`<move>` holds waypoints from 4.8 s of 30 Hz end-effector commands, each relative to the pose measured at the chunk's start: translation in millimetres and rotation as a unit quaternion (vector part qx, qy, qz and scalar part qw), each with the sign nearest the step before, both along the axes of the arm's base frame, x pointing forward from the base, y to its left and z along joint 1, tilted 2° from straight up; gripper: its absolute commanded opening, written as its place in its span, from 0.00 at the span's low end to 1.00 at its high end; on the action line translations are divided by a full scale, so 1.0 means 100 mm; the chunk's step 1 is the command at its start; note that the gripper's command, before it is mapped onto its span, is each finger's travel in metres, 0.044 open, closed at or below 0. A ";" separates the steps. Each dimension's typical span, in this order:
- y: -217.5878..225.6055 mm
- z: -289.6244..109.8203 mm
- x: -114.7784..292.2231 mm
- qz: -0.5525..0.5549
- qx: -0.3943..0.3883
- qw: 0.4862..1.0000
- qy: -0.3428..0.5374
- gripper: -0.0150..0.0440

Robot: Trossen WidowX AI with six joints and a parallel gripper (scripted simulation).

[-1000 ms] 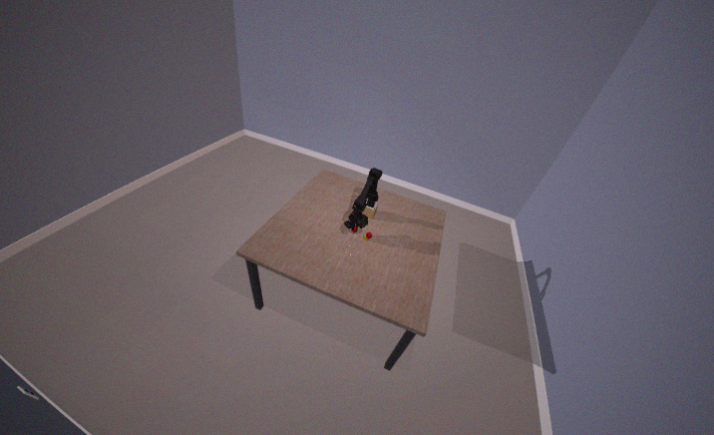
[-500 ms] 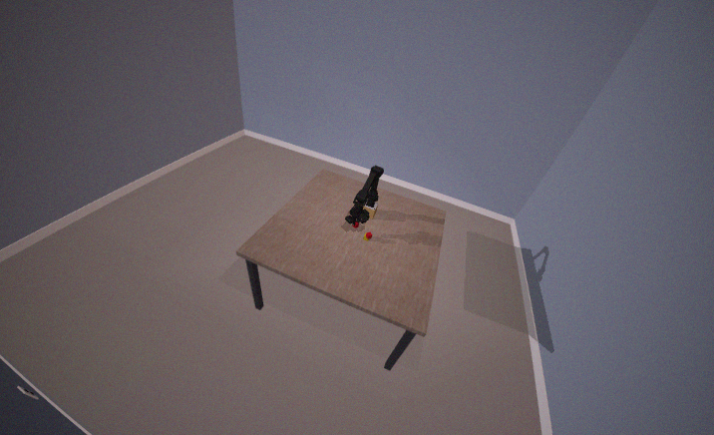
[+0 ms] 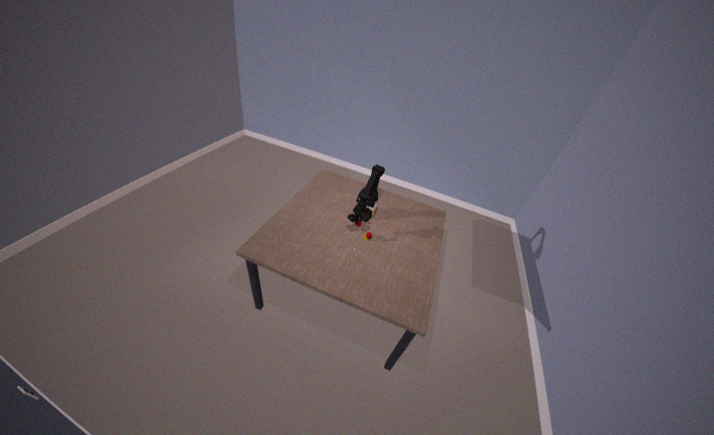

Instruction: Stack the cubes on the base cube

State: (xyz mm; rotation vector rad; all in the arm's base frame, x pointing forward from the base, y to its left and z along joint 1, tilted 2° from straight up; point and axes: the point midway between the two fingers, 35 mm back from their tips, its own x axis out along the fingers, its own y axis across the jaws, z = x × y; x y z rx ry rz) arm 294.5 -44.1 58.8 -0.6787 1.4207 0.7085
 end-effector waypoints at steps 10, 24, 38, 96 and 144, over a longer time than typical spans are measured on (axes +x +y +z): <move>0.41 0.02 -0.01 -0.049 0.002 0.999 -0.003 0.43; 0.78 0.01 -0.07 -0.093 0.005 0.996 -0.001 0.43; 0.79 -0.29 -0.07 -0.095 0.005 0.996 -0.001 0.43; 0.80 -0.57 -0.05 -0.093 0.005 0.996 -0.001 0.60; 0.78 -0.09 -0.06 -0.092 0.005 0.996 -0.002 0.60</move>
